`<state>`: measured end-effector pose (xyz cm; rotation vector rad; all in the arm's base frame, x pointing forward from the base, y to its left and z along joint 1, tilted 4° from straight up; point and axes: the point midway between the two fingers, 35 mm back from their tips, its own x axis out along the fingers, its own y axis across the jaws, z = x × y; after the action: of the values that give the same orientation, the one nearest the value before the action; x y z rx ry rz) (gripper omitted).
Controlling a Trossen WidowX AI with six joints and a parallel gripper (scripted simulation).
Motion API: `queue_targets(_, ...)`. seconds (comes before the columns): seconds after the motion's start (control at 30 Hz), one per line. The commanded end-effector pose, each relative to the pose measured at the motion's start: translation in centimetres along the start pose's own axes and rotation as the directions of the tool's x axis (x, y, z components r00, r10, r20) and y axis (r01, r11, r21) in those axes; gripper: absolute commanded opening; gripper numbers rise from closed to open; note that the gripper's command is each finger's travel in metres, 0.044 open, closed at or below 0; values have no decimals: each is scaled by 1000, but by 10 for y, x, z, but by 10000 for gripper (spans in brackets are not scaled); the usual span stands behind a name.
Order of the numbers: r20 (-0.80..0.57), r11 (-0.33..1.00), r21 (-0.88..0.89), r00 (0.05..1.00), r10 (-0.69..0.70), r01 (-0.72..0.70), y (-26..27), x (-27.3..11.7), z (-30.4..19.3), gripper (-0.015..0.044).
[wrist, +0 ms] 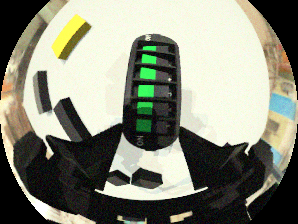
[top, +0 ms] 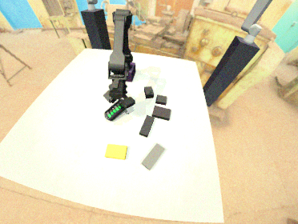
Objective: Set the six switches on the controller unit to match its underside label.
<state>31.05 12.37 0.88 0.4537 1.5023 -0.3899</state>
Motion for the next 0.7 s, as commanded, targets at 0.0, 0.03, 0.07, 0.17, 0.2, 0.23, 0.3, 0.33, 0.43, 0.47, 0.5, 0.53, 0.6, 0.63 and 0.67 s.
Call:
queue_targets(0.0,5,1000,2,1000,6,-6,1,-4,6,337)
queue_targets(0.03,3,1000,2,1000,6,-6,1,-5,7,337)
queue_targets(0.07,1,1000,2,1000,6,-6,1,-5,7,337)
queue_targets(0.17,-5,1000,1,1000,6,-6,1,-7,9,337)
queue_targets(0.2,-7,1000,1,1000,6,-6,1,-8,10,337)
queue_targets(0.23,-9,1000,1,1000,6,-6,1,-8,11,337)
queue_targets(0.3,-13,1000,1,1000,6,-5,1,-9,12,337)
queue_targets(0.33,-15,1000,1,1000,6,-5,1,-10,12,337)
queue_targets(0.43,-21,1000,1,1000,5,-5,1,-12,14,337)
queue_targets(0.47,-22,1000,1,1000,5,-5,1,-12,15,337)
queue_targets(0.5,-24,1000,1,1000,5,-5,1,-13,16,337)
queue_targets(0.53,-26,1000,1,1000,5,-5,1,-13,16,337)
queue_targets(0.6,-30,1000,1,1000,5,-5,1,-14,18,337)
queue_targets(0.63,-32,1000,1,999,5,-5,1,-15,18,337)
queue_targets(0.67,-34,1000,1,999,5,-5,1,-15,19,337)
